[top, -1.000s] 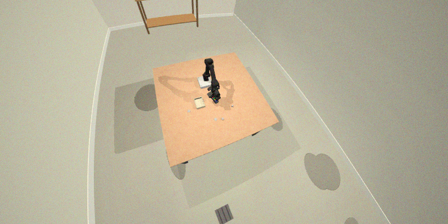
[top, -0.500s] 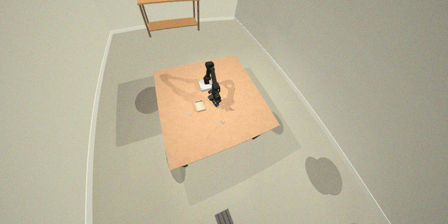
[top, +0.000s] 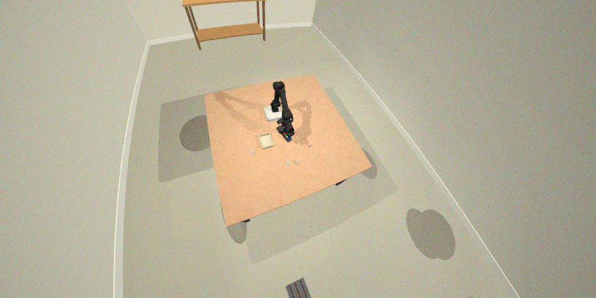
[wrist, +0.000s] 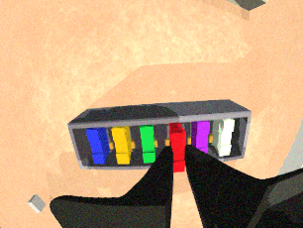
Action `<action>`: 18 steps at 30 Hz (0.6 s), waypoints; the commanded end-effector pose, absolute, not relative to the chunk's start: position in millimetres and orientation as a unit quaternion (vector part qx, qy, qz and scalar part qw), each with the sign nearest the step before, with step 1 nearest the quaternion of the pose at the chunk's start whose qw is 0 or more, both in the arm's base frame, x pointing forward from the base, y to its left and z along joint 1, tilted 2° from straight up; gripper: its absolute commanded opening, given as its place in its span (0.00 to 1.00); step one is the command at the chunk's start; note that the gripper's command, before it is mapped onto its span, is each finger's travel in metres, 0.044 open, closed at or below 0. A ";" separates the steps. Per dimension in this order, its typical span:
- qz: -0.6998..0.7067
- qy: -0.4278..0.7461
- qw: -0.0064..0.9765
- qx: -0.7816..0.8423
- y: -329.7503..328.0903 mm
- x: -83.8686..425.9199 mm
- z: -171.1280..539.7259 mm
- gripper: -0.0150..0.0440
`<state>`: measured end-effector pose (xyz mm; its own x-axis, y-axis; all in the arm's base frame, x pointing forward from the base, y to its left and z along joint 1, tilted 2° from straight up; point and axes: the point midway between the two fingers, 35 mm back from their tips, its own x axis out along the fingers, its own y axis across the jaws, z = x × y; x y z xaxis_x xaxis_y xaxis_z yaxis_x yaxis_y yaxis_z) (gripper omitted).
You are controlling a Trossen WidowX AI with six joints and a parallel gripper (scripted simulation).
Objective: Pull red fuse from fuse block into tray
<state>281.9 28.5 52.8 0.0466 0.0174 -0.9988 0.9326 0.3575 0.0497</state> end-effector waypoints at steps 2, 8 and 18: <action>-0.386 0.571 0.594 0.415 28.2 282.5 55.9 0.25; -0.386 0.571 0.594 0.415 28.1 282.4 58.9 0.25; -0.386 0.571 0.594 0.414 28.0 282.1 63.9 0.25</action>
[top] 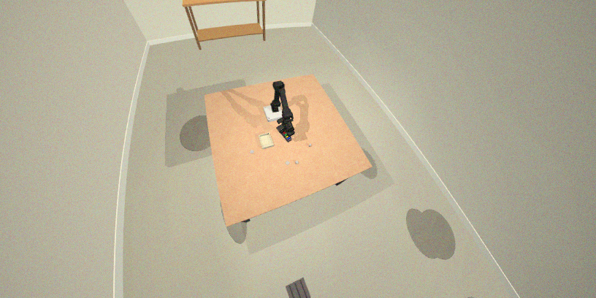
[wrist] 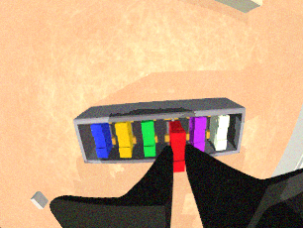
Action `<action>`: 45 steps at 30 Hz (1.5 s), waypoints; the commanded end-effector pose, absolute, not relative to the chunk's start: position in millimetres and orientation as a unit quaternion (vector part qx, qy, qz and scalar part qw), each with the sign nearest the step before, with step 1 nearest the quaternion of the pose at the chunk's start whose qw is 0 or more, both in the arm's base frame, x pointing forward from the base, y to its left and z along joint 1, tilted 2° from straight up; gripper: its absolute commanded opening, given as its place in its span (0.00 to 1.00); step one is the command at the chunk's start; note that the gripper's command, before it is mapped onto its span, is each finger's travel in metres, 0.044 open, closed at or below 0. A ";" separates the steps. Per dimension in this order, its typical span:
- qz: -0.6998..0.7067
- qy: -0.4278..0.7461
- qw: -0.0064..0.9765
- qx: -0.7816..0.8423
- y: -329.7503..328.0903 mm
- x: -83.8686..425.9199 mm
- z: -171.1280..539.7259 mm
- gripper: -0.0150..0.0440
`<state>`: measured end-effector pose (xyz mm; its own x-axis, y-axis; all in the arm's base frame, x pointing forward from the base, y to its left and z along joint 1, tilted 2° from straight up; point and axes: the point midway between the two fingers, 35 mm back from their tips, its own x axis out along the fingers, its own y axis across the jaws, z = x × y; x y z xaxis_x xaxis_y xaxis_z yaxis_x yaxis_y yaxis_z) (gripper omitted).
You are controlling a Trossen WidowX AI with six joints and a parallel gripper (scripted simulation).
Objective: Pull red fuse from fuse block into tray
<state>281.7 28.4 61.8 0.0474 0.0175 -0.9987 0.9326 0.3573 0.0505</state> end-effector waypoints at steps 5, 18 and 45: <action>-0.386 0.571 0.594 0.414 27.9 282.0 66.3 0.25; -0.386 0.571 0.595 0.414 27.7 281.4 72.6 0.25; -0.386 0.571 0.595 0.414 26.5 280.1 99.9 0.25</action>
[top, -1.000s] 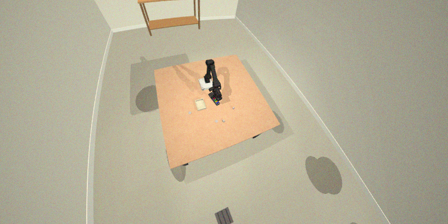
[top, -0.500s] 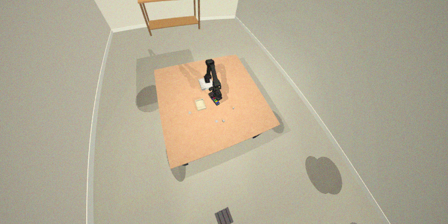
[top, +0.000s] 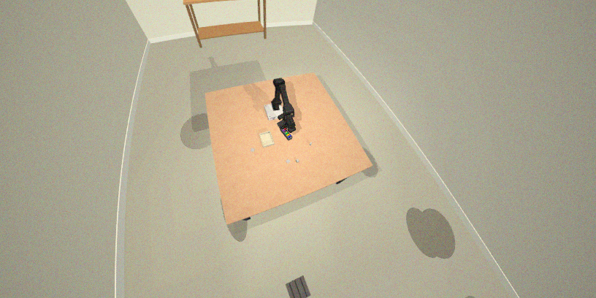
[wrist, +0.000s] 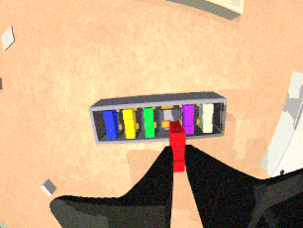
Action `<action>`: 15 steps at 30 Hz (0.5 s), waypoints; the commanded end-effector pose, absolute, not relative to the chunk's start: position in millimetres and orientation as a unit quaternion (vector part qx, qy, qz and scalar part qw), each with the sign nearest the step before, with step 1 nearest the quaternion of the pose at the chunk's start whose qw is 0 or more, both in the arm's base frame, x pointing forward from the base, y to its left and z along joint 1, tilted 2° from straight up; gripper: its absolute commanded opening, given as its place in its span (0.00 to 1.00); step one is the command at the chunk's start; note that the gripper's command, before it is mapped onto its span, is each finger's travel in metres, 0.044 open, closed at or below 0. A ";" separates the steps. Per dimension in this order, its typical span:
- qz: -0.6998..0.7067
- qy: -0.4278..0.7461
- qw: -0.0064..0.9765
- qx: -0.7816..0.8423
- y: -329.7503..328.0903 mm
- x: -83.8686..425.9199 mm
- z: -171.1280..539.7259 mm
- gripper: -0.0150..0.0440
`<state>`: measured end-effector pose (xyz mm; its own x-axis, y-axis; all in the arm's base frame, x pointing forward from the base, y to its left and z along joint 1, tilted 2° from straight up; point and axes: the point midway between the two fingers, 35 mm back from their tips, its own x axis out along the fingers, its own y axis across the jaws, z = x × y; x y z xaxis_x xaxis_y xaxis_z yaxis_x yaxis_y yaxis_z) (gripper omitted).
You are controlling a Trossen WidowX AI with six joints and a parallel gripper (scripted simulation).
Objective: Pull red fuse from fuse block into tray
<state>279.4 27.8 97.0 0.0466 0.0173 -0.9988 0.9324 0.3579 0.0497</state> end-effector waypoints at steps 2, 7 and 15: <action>-0.386 0.571 0.595 0.414 20.5 283.1 100.2 0.25; -0.386 0.570 0.596 0.413 -3.6 293.2 101.2 0.25; -0.387 0.569 0.597 0.412 -45.4 304.9 102.1 0.25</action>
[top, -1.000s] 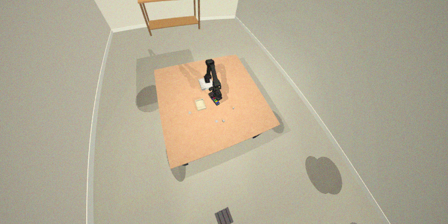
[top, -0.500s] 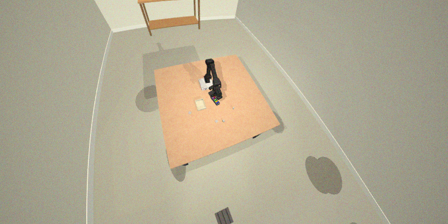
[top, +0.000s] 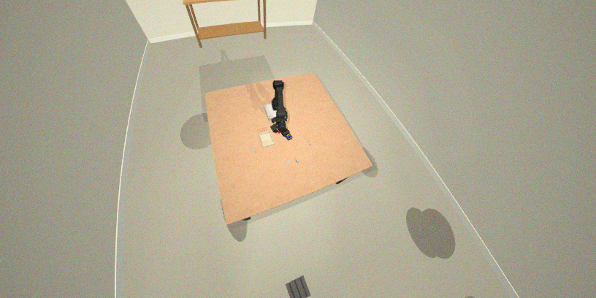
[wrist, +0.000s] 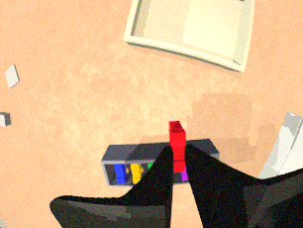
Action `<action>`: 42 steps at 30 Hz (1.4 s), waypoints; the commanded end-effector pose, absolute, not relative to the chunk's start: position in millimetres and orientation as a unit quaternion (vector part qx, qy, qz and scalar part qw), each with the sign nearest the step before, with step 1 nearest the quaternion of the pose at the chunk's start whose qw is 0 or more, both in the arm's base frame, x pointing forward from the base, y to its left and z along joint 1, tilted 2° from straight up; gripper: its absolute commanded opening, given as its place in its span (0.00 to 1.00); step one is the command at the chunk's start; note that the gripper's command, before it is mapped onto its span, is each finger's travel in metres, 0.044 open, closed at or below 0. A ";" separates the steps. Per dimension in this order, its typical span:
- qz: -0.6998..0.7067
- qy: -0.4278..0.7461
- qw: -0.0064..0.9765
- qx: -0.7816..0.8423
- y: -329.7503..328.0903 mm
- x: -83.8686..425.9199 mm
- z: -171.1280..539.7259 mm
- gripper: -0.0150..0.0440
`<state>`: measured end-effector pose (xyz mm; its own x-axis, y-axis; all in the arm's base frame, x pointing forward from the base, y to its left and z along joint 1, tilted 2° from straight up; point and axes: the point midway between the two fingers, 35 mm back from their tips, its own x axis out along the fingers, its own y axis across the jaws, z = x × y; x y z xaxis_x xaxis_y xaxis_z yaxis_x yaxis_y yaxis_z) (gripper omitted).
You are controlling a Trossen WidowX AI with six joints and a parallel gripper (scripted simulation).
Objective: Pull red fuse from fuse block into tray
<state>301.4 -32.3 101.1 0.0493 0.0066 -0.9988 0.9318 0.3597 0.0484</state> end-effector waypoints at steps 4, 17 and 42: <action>-0.388 0.569 0.597 0.411 -67.5 308.4 102.2 0.25; -0.390 0.568 0.598 0.410 -143.4 307.9 101.2 0.25; -0.390 0.568 0.599 0.410 -152.4 308.6 69.6 0.25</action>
<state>308.3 -153.1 73.9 0.0509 -0.0052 -0.9987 0.9325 0.3582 0.0456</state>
